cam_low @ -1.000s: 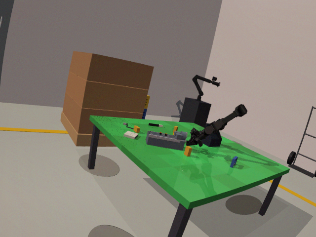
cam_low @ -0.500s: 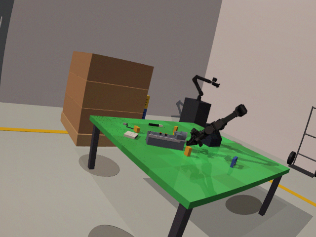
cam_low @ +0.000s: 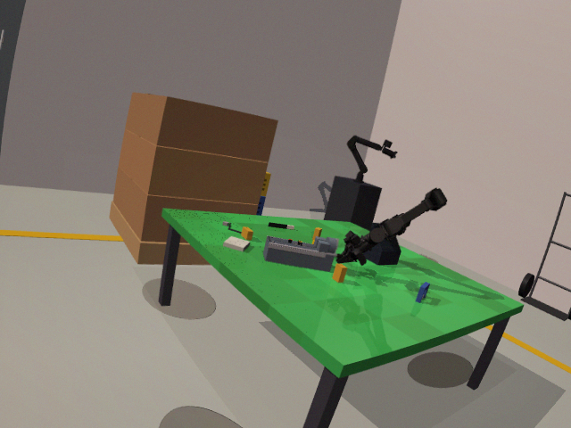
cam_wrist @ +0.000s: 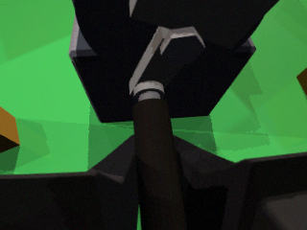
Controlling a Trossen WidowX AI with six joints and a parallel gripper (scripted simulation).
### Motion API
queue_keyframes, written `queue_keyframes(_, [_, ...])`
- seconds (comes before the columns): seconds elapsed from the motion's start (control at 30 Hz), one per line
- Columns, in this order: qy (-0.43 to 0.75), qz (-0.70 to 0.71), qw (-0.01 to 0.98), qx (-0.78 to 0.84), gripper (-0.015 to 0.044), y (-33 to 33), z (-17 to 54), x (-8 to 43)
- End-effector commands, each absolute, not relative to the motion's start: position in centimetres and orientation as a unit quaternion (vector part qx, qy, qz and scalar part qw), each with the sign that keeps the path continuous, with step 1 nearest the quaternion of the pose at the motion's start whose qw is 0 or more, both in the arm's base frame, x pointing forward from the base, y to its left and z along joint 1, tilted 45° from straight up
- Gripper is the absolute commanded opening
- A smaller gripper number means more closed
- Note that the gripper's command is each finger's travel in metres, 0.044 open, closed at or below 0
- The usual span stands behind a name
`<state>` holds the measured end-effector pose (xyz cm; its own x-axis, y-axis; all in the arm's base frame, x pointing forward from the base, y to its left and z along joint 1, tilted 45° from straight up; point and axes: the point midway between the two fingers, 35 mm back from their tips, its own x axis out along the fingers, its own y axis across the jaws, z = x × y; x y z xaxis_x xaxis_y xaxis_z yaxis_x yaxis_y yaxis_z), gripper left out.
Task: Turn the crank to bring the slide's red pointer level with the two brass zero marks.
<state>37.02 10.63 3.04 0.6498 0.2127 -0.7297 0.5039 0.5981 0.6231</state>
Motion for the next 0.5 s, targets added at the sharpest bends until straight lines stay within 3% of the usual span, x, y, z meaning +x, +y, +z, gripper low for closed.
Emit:
queue_keyframes(0.0, [0.401,-0.083,0.798,0.443,0.0000,10.92,3.82,37.40])
queue_keyframes(0.47, [0.401,-0.083,0.798,0.443,0.0000,10.93,3.95,37.44])
